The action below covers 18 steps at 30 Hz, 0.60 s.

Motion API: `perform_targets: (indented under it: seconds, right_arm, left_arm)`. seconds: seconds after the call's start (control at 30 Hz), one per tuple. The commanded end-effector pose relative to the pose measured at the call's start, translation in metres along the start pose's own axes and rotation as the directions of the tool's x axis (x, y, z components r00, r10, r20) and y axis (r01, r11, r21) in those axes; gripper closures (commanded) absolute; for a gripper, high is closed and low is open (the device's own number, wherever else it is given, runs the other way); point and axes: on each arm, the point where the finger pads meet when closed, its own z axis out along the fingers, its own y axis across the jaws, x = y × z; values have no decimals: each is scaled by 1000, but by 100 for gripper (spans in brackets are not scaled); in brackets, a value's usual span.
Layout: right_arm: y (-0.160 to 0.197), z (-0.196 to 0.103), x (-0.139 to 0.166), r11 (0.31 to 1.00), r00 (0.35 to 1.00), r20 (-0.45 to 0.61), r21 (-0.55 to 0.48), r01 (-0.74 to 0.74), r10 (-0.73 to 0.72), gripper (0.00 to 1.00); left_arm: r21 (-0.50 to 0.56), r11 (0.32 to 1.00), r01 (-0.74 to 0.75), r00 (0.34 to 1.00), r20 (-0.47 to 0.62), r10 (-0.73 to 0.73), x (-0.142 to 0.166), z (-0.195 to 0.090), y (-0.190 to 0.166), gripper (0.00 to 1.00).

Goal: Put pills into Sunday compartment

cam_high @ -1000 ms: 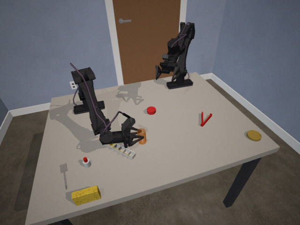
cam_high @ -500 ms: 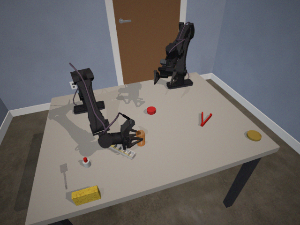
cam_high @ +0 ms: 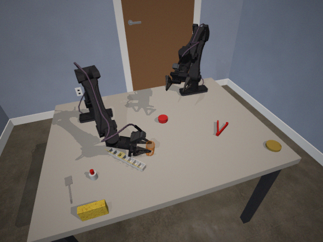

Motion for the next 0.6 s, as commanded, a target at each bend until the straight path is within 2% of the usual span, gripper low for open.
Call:
perform_targets:
  seconds: [0.0, 0.17, 0.3, 0.37, 0.5, 0.57]
  right_arm:
    - [-6, 0, -16, 978, 990, 106, 176, -109, 91, 64]
    - [-5, -1, -8, 924, 967, 115, 287, -253, 229, 64]
    - [-5, -3, -4, 854, 934, 143, 378, -357, 327, 64]
    - [-5, -3, -4, 854, 934, 143, 378, -357, 327, 64]
    - [-5, -7, 7, 728, 873, 182, 491, -479, 452, 64]
    - [-6, -6, -2, 679, 851, 217, 524, -515, 478, 64]
  left_arm:
    - [-4, 1000, 2, 999, 42, -1, -12, -3, 1, 0]
    - [-4, 1000, 2, 999, 42, -1, -12, -3, 1, 0]
    - [-4, 1000, 2, 999, 42, -1, -12, -3, 1, 0]
    - [-4, 1000, 2, 999, 42, -1, -12, -3, 1, 0]
    - [-4, 1000, 2, 999, 42, -1, -12, -3, 1, 0]
    - [-4, 1000, 2, 999, 42, -1, -12, -3, 1, 0]
